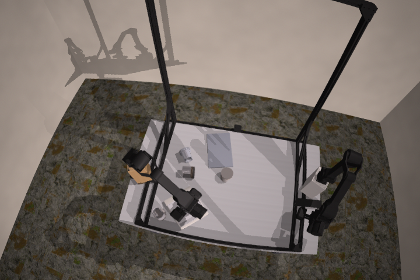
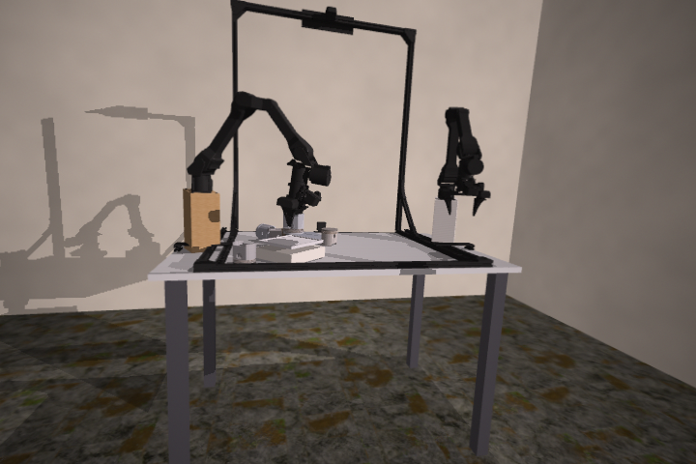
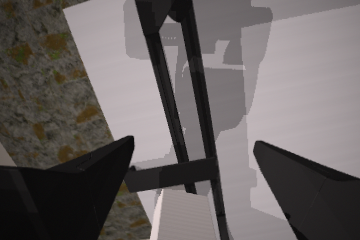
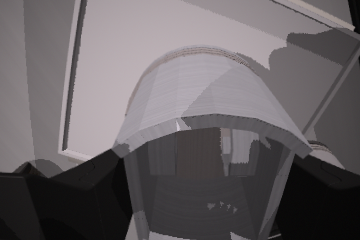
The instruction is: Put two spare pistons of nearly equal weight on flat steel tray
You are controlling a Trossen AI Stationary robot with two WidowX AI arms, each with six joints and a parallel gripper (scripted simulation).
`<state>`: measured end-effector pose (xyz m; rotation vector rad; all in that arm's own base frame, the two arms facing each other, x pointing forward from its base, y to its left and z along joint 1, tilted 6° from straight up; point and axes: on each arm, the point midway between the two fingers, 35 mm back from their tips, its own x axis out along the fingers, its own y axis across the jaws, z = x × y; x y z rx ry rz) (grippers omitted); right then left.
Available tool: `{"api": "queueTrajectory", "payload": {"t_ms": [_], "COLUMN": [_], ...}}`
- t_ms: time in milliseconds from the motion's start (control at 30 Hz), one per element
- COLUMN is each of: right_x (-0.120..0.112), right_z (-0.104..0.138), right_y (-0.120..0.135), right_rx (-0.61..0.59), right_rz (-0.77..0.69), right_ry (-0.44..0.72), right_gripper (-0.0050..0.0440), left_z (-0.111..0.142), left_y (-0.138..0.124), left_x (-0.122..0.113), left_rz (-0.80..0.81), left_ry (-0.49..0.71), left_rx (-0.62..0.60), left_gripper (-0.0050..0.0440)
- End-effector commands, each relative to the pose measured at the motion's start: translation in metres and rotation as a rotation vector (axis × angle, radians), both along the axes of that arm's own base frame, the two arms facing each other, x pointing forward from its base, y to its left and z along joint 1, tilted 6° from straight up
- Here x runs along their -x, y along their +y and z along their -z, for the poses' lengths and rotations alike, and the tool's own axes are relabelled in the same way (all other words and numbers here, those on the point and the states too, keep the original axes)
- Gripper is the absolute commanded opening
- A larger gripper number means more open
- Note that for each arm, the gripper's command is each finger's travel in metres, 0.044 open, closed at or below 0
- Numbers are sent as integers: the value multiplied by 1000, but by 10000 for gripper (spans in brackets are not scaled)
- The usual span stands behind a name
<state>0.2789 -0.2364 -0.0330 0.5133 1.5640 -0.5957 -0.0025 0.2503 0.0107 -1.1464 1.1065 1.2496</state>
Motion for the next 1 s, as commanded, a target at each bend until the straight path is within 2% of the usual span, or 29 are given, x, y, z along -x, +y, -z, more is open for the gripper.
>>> {"api": "queueTrajectory", "payload": {"t_ms": [0,367,567,600,967], "right_x": [1,3,3,3,3], "right_z": [8,26,28,27,27], "right_y": [1,1,0,0,0], "right_rx": [-7,-7,-7,-7,-7], "right_rz": [-4,-4,-4,-4,-4], "right_ry": [3,3,3,3,3], "right_gripper": [158,158,158,378,378], "left_z": [0,0,0,0,0], "left_y": [0,0,0,0,0], "left_x": [0,0,0,0,0], "left_rz": [1,1,1,1,1], "left_ry": [-1,-1,-1,-1,-1], "left_rx": [0,0,0,0,0], "left_gripper": [440,440,440,440,440]}}
